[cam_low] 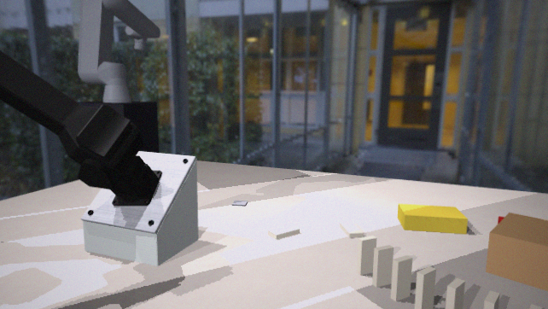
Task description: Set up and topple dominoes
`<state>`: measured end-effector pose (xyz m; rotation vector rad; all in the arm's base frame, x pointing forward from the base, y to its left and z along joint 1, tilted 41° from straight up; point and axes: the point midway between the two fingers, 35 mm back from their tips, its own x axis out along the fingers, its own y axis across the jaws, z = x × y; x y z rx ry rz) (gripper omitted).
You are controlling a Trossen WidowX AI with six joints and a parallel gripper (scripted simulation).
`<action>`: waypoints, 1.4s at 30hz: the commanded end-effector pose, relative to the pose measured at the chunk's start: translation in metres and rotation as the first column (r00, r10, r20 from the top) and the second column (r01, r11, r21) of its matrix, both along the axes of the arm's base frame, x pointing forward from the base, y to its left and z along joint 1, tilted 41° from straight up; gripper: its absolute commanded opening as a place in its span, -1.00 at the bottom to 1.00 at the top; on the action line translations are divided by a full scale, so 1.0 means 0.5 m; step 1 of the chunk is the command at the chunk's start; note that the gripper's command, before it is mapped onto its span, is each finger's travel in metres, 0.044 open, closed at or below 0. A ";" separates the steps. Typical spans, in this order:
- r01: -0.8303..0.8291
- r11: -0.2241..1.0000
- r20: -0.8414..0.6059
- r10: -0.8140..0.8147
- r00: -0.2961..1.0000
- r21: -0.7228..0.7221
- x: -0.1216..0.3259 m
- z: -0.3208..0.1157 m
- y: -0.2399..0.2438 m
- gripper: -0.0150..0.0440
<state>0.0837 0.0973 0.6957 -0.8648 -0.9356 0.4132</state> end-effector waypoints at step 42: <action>0.883 0.465 -0.820 0.528 -0.221 0.062 0.807 -0.932 0.063 1.00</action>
